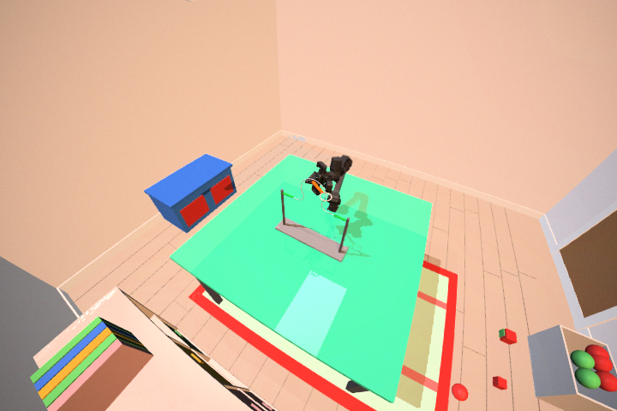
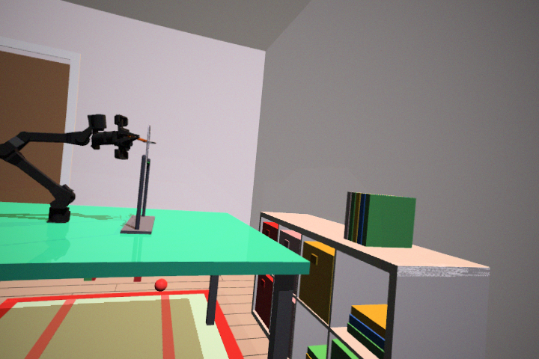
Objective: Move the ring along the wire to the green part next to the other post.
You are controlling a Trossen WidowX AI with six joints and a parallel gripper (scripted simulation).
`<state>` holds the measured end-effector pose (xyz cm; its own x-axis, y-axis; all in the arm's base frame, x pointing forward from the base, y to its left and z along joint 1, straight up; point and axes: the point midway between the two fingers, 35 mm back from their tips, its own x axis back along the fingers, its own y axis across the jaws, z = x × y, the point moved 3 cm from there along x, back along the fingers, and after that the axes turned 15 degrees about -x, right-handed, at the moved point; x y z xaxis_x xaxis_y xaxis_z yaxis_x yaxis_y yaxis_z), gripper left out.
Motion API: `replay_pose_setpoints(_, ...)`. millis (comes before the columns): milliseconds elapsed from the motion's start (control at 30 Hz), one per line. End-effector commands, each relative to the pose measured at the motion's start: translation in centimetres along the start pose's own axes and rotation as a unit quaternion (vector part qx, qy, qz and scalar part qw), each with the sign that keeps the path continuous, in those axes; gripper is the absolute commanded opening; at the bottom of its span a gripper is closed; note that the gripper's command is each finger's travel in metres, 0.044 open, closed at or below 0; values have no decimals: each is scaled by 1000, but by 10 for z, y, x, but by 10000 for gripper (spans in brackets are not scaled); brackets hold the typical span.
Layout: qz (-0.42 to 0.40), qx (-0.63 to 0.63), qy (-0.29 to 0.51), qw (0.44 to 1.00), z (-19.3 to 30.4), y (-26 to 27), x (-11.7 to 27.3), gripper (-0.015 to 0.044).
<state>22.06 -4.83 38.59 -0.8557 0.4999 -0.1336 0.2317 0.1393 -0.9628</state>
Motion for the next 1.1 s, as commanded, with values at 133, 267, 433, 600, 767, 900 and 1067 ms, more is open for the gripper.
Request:
replay_pose_setpoints(133, 26, 49, -12, 998, 0, -3, 0, -150)
replay_pose_setpoints(267, 39, 73, -18, 996, 0, -4, 0, -150)
replay_pose_setpoints(433, 54, 101, -25, 993, -1, -6, 0, -150)
replay_pose_setpoints(600, 68, 125, -32, 989, -1, -7, 0, -150)
replay_pose_setpoints(767, 75, 138, -35, 987, -1, -7, 0, -150)
replay_pose_setpoints(900, 82, 149, -38, 985, 1, -5, -1, -150)
replay_pose_setpoints(1067, 83, 149, -38, 985, 4, -1, -1, -150)
